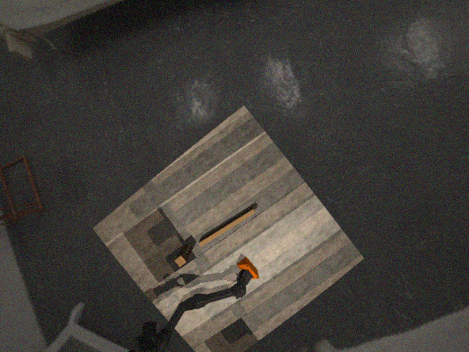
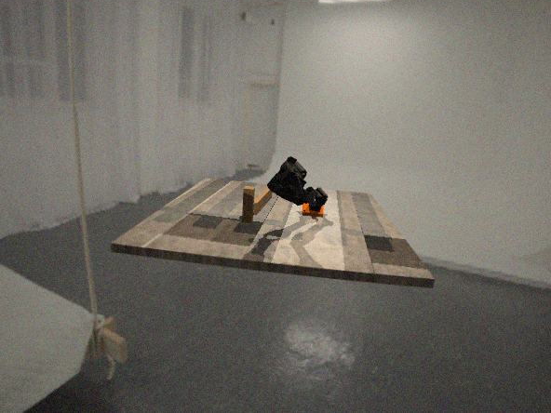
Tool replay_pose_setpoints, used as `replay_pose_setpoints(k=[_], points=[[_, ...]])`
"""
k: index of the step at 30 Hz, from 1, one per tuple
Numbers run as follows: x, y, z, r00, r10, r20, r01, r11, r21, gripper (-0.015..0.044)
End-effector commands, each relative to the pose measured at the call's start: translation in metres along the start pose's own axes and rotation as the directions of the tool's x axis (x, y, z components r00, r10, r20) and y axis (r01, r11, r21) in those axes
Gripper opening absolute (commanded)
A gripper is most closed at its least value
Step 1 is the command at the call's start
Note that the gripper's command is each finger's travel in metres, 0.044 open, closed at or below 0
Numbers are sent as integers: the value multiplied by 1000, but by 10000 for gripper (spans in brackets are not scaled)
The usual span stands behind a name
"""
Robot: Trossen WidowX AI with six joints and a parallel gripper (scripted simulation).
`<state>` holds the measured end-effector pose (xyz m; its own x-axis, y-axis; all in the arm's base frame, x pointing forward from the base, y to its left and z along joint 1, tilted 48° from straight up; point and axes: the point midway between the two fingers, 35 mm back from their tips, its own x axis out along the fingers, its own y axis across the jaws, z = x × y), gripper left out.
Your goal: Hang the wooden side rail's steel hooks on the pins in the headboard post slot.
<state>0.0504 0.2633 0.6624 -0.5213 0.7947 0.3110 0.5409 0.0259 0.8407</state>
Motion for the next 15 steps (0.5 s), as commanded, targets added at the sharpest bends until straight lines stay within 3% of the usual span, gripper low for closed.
replay_pose_setpoints(k=[1,15], points=[[0,0,-2,1000,2,-3,-2,1000,0,426],[-7,-2,-137,919,190,-345,-159,980,117,440]])
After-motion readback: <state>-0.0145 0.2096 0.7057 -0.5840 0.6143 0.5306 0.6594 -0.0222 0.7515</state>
